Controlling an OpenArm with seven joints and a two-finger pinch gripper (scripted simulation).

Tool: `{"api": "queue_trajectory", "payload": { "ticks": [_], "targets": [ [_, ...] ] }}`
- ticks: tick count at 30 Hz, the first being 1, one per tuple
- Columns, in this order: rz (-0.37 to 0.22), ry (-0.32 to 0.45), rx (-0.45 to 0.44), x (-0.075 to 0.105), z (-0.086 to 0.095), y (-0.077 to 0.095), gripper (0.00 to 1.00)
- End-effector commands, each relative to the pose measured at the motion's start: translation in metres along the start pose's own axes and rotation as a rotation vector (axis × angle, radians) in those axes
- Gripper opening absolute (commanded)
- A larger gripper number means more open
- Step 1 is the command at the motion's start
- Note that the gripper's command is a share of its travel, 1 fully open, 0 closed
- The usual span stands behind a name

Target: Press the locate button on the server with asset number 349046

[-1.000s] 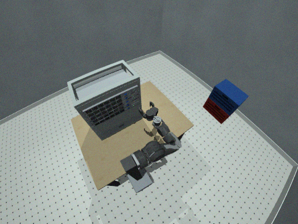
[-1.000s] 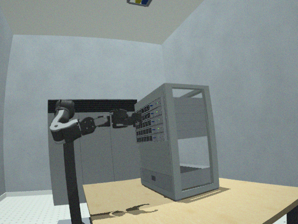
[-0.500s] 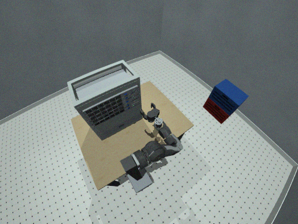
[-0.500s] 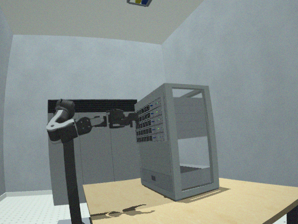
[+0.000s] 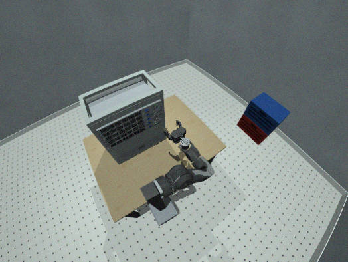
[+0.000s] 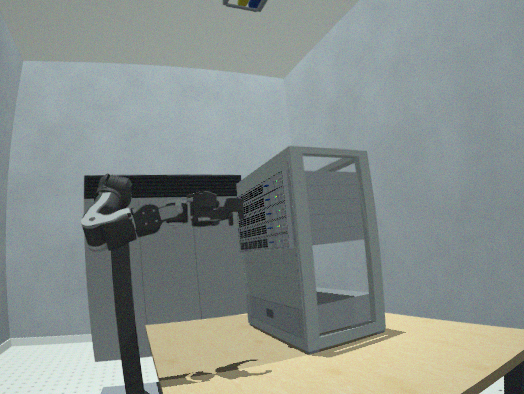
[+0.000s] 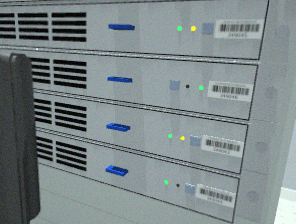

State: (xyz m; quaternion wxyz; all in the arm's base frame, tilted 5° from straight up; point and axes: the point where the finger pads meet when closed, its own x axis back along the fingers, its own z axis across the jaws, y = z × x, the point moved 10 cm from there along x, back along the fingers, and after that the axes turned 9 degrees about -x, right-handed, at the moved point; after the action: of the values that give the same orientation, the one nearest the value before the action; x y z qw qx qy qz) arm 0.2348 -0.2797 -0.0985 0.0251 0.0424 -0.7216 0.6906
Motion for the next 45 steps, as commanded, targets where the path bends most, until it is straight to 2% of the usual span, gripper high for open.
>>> {"api": "queue_trajectory", "payload": {
  "ticks": [1,5,7,10,22,24,32,39,41,45],
  "targets": [
    [-0.008,0.009,0.027,0.000,-0.001,-0.001,0.60],
    [-0.033,0.022,0.095,-0.001,-0.002,0.000,0.60],
    [-0.033,0.022,0.095,-0.001,-0.002,0.000,0.60],
    [-0.055,0.033,0.158,-0.001,-0.003,0.000,0.60],
    [-0.133,0.079,0.496,-0.002,-0.008,0.001,0.60],
    [-0.133,0.079,0.496,-0.002,-0.008,0.001,0.60],
    [-0.151,0.097,0.765,-0.002,-0.014,0.002,0.60],
    [-0.135,0.096,0.998,-0.001,-0.020,0.001,0.60],
    [-0.135,0.096,0.998,-0.001,-0.020,0.001,0.60],
    [-0.113,0.088,1.119,0.000,-0.024,0.001,0.60]
  ]
}}
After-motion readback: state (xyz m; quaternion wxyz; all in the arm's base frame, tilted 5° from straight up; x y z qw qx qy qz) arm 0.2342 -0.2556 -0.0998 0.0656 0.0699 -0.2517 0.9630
